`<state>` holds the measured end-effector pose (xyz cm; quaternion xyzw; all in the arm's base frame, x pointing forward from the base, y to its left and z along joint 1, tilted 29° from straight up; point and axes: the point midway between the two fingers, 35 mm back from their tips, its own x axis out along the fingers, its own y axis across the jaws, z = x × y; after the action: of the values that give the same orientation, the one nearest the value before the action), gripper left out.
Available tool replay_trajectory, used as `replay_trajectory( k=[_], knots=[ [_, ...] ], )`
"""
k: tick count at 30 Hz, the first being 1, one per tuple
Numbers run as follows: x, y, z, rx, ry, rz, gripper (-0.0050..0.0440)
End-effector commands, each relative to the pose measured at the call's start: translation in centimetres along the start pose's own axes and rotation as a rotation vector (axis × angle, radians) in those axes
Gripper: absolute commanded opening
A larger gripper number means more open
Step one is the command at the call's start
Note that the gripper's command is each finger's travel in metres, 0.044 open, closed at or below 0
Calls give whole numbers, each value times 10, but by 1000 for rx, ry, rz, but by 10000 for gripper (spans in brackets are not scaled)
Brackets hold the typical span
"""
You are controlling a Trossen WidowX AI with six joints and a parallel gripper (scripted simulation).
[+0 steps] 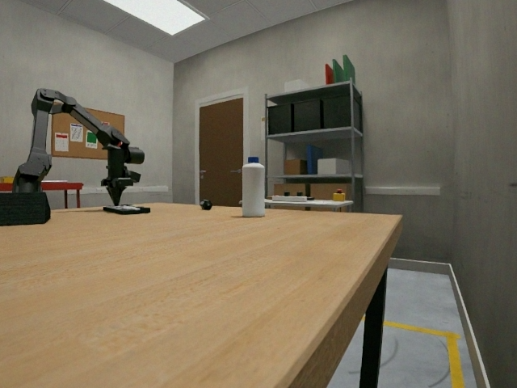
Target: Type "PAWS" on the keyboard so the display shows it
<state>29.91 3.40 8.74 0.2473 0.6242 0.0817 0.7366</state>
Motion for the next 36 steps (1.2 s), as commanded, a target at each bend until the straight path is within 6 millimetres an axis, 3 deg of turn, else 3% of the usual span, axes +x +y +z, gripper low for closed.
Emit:
replay_trajectory(
  k=[1,5,11,13,16,18,22,25,29,32,36],
  knots=[
    [-16,5,7,-20,-40,7,-50],
    [-41,5,5,-20,-40,8,-50],
    [-34,-4,7,-11,-23,1,-50],
    [-34,-19,15,-15,-32,-5,-50],
    [-34,-62,24,-14,-26,-12,-50],
    [-34,-62,24,-14,-26,-12,-50],
    [-36,-123,27,-11,-21,-8,-50],
    [-36,-144,25,-11,-21,-3,-50],
    [-36,-146,24,-10,-21,-2,-50],
    [-19,-144,19,-5,-5,4,-50],
    [-16,-144,19,0,-4,2,-50]
  ],
)
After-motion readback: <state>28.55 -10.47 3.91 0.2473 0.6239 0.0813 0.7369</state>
